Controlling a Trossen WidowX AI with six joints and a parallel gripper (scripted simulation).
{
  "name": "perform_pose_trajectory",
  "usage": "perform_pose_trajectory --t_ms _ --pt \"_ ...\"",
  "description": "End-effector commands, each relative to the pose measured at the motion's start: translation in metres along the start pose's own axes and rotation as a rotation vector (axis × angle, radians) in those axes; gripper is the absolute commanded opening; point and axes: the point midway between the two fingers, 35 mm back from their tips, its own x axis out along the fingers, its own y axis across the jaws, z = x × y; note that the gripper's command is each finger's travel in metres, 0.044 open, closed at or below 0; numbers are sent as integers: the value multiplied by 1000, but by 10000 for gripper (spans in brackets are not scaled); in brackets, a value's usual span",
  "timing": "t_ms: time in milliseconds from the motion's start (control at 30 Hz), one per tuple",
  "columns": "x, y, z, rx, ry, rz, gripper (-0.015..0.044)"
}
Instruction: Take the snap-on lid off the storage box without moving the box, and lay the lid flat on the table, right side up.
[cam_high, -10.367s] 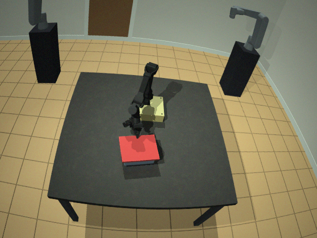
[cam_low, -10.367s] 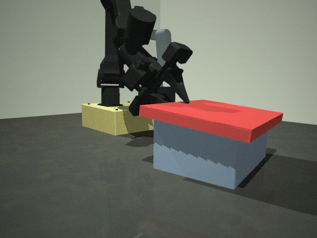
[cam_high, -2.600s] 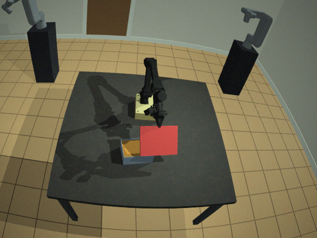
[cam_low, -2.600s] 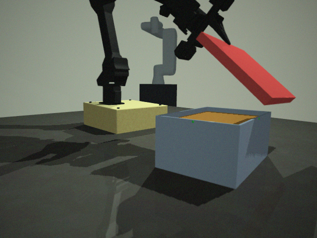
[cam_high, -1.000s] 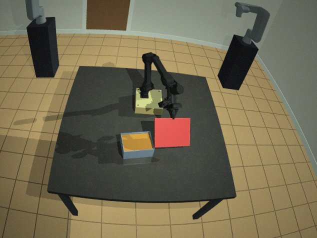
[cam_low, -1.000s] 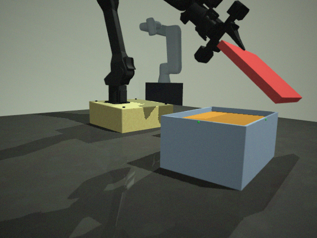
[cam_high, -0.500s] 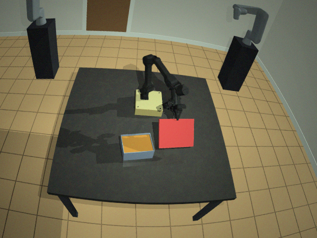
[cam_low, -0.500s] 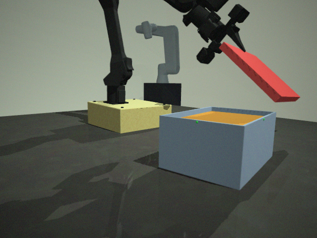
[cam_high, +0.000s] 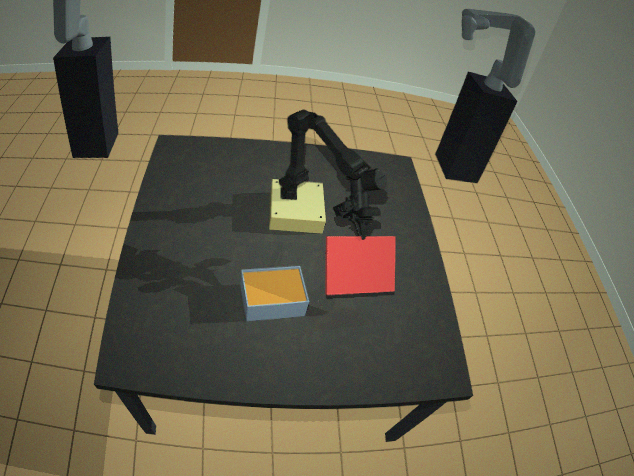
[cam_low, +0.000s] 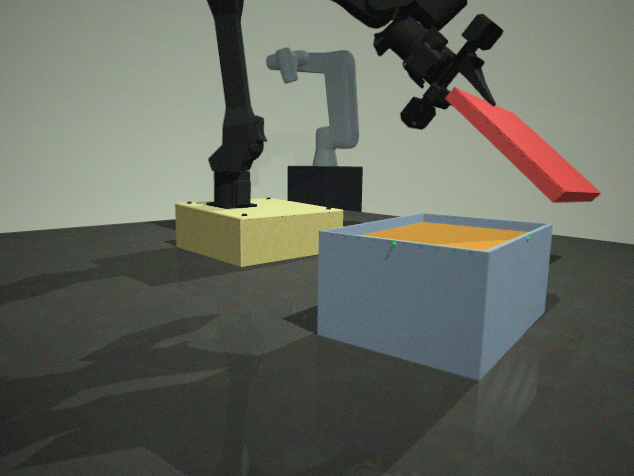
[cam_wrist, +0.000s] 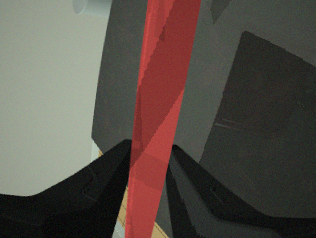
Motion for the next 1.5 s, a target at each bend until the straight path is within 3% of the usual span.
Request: perform_pose_trajectory --t_ms 0,1467 --pt "-4 6 -10 13 3 17 0" --pt "-9 2 -78 18 6 16 0"
